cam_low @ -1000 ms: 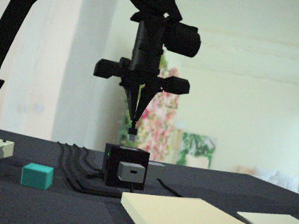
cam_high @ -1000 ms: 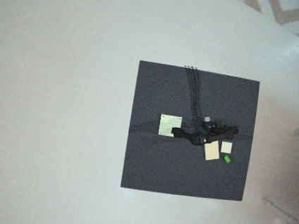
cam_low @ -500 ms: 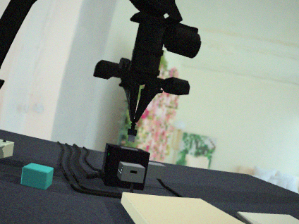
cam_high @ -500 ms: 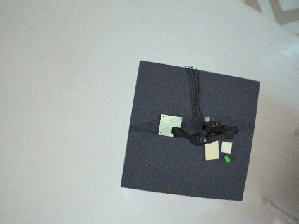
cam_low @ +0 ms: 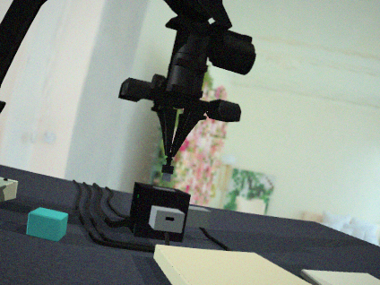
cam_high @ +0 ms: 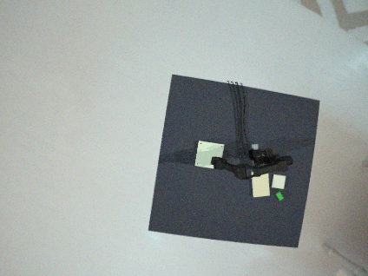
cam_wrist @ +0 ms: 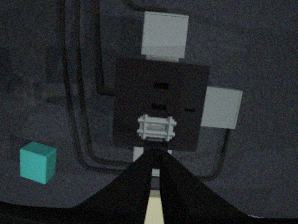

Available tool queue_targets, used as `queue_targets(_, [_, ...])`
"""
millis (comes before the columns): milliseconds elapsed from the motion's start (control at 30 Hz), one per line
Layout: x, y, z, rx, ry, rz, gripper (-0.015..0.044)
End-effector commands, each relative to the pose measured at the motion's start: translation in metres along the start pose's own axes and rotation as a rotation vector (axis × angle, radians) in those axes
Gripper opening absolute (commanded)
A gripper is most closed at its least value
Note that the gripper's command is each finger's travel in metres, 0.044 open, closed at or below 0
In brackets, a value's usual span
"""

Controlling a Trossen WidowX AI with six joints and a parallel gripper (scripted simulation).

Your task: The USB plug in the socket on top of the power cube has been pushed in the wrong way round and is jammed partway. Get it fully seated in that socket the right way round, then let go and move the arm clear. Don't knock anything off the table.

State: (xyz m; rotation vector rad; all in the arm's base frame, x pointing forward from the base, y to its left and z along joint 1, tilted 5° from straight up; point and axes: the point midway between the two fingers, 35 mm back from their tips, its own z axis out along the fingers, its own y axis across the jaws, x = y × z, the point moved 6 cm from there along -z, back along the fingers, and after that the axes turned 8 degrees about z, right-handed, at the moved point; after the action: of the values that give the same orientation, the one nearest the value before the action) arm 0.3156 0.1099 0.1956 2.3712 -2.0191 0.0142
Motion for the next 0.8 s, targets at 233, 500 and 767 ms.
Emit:
queue_targets(233, [-0.0004,-0.0003,0.0017,-0.001,-0.013,0.008,0.0000])
queue_targets(500, [-0.0006,-0.0004,0.0027,-0.002,-0.019,0.011,0.0000])
queue_targets(767, [-0.0007,-0.0005,0.0037,-0.002,-0.026,0.014,0.0000])
